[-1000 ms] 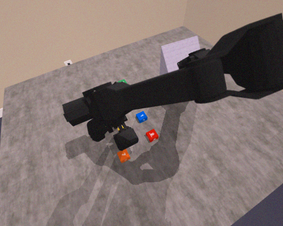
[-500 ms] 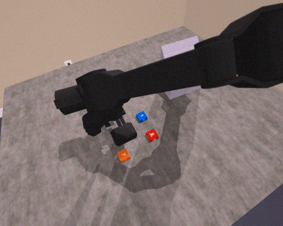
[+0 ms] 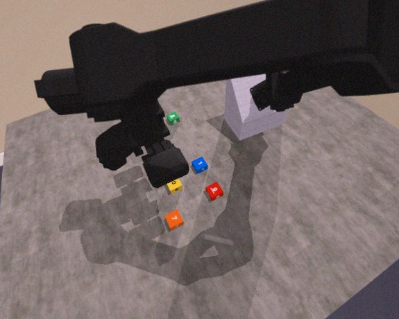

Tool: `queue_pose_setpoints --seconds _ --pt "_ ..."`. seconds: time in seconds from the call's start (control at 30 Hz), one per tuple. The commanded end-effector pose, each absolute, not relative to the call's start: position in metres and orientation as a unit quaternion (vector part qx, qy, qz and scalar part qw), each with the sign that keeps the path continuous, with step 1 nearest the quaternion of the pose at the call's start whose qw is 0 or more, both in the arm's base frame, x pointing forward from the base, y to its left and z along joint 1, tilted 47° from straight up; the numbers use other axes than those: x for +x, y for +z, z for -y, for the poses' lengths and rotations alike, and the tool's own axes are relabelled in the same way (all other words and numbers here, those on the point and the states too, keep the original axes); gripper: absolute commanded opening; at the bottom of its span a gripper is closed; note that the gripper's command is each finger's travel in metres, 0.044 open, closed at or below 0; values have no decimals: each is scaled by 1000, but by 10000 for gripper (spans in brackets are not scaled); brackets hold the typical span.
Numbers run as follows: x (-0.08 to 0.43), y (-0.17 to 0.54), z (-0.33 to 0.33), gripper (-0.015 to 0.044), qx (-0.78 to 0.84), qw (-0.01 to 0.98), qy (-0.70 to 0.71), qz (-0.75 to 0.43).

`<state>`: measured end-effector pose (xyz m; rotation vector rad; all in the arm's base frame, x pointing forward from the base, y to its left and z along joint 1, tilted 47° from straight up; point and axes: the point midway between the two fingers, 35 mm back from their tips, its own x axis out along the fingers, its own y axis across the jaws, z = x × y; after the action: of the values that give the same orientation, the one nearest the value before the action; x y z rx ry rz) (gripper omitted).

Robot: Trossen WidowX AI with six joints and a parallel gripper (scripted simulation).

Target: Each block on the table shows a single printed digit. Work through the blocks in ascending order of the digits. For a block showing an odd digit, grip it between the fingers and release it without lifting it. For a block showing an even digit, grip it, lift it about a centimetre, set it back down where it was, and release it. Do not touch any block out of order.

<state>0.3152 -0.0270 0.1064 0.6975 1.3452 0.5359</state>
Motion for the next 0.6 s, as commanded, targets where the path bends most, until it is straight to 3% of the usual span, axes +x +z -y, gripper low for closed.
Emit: queue_pose_setpoints --seconds 0.0,0.2,0.47,0.57 --pt "314 110 29 120 308 694 242 -604" --pt "312 109 30 120 308 694 241 -604" --pt "227 82 38 120 309 692 239 -607" --pt "219 80 37 120 308 693 241 -606"
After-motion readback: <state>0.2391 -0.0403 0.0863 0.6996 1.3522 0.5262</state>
